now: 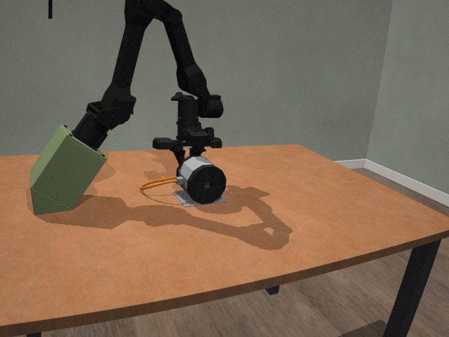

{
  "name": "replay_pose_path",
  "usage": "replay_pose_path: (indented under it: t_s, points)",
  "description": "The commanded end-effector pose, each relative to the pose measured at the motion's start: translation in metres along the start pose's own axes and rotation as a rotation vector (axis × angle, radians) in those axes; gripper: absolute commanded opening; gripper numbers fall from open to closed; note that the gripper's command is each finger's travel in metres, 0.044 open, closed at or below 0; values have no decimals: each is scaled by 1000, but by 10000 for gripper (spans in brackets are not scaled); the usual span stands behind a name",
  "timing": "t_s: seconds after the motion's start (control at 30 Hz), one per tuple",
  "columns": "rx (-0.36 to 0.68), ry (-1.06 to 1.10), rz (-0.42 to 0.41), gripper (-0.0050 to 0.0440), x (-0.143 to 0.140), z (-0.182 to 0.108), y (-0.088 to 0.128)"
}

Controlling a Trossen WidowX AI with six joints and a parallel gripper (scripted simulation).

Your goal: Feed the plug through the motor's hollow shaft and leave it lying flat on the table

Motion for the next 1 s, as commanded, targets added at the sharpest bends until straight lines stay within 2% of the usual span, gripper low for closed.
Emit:
replay_pose_path:
  t_s: [0.0, 0.33, 0.5, 0.97]
  points:
    - [3, -1, 26, 100, 7, -7, 23]
    - [8, 2, 22, 100, 6, -7, 21]
    - [3, -1, 26, 100, 4, -8, -5]
    - [3, -1, 26, 100, 4, -7, -6]
Point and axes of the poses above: the point midway between the two fingers, 35 mm back from their tips, its own y axis back along the fingers, its own x axis across the jaws, z = x × y, the point moved 3 cm from there along y, back along the fingers, and after that the axes turned 12 degrees about y, right-handed, at the moved point
